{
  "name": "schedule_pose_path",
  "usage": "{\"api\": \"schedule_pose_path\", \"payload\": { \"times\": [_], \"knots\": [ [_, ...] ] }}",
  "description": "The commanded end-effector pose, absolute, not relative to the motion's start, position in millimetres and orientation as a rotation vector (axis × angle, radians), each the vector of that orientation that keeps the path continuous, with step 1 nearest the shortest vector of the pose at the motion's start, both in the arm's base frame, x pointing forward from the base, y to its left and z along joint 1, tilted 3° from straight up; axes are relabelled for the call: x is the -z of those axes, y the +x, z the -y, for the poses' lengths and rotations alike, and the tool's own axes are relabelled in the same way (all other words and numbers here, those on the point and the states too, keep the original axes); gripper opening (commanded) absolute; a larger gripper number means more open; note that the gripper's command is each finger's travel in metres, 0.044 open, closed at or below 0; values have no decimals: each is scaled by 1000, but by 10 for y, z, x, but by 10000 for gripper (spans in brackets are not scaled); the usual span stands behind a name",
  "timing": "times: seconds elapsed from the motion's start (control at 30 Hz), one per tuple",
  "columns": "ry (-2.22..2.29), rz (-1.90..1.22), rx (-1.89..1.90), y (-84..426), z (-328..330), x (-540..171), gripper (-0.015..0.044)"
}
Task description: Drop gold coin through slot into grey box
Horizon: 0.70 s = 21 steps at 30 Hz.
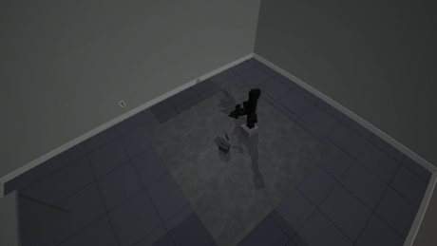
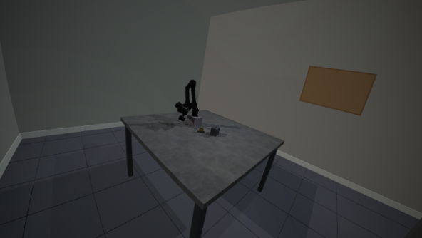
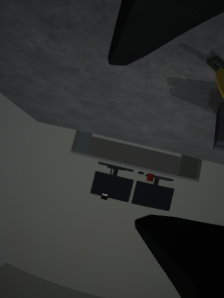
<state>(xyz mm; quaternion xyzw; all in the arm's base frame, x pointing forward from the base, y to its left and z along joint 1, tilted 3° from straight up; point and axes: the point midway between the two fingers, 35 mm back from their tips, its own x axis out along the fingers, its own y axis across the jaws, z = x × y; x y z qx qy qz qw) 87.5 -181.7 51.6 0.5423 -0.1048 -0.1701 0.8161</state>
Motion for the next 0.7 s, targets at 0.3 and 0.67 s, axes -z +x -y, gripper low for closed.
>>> {"api": "schedule_pose_path", "payload": {
  "times": [0.3, 0.67],
  "knots": [
    [881, -278, 304, 1427, 1983, -129, 161],
    [346, -845, -11, 2044, 1682, 47, 161]
  ]
}}
